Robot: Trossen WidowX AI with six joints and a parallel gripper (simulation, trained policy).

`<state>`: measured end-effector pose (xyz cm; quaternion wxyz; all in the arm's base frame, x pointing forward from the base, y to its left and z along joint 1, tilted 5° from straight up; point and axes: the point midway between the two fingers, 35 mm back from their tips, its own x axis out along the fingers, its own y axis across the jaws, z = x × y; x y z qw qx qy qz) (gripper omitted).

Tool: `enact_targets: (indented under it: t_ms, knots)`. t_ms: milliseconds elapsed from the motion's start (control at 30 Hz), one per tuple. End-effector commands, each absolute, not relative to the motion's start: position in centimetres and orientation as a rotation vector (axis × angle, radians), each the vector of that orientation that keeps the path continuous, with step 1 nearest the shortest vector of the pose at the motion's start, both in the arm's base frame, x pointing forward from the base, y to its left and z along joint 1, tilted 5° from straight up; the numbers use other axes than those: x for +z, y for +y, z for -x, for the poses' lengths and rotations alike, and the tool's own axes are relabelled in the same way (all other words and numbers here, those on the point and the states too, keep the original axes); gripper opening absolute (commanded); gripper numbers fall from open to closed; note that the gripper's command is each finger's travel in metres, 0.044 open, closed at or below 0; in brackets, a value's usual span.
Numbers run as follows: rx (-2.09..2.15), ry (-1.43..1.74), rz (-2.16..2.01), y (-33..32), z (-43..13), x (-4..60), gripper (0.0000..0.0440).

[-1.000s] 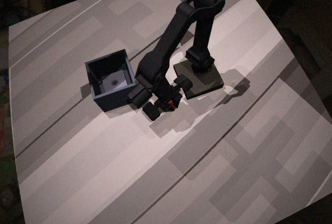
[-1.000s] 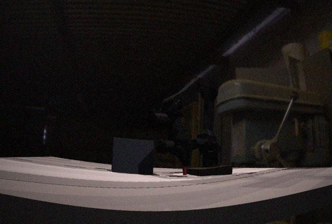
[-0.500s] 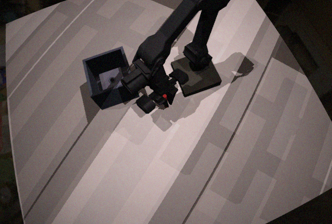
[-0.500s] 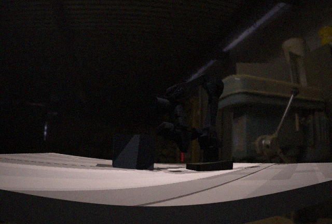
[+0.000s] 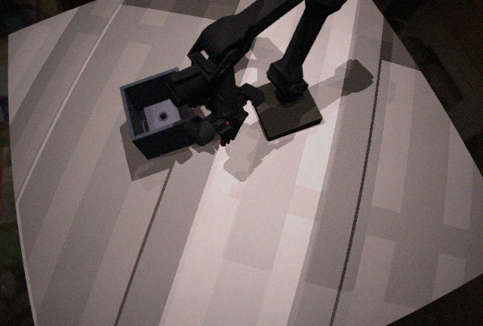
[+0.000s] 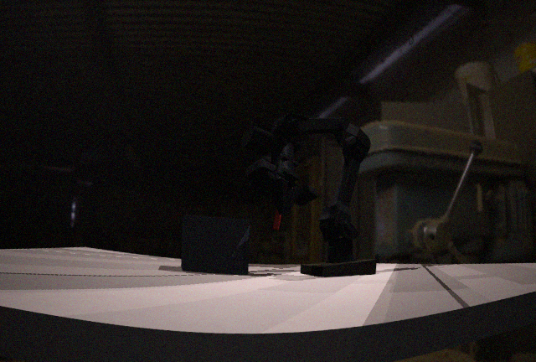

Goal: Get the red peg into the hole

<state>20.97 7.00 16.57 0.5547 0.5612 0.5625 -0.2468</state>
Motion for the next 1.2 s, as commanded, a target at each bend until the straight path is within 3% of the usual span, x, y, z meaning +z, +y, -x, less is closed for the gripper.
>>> enact_targets:
  t_ms: [0,333,1167]
  knots:
    - [-0.565,1.267,-1.315,6.0,-21.3,18.4,0.0]
    - [-0.629,1.148,-1.275,2.4,-21.8,21.4,0.0]
    - [-0.823,1.108,-1.262,-5.3,-24.0,21.6,0.0]
